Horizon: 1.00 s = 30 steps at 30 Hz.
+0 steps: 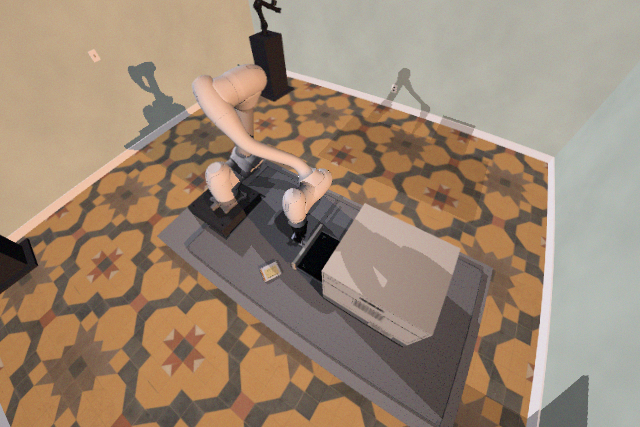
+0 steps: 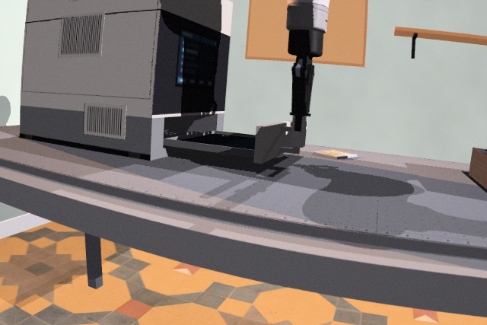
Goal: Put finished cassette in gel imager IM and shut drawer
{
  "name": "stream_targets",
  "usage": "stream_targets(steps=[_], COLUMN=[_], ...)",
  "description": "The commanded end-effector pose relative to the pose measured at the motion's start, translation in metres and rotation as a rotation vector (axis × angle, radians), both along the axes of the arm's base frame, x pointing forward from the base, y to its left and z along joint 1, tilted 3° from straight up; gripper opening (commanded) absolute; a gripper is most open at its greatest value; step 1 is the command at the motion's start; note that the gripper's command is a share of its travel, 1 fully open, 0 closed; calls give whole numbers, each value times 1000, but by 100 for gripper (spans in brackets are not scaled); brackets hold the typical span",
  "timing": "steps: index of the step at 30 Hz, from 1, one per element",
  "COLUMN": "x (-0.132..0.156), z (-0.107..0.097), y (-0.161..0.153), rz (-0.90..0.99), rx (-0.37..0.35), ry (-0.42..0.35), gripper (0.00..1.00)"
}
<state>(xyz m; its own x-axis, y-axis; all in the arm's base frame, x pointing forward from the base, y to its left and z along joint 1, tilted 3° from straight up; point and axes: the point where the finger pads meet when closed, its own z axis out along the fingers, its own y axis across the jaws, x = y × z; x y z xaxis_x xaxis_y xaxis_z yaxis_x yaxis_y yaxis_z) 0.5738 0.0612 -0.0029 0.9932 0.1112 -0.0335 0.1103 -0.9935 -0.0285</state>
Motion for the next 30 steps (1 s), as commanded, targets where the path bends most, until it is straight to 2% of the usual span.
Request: stream_targets(steps=[1,12,13,30], x=[0,0,0,0], z=[0,0,0,0], y=[0,0,0,0], rz=[0,0,0,0], rx=[0,0,0,0], ry=[1,1,1,1], gripper=[10,10,24,24])
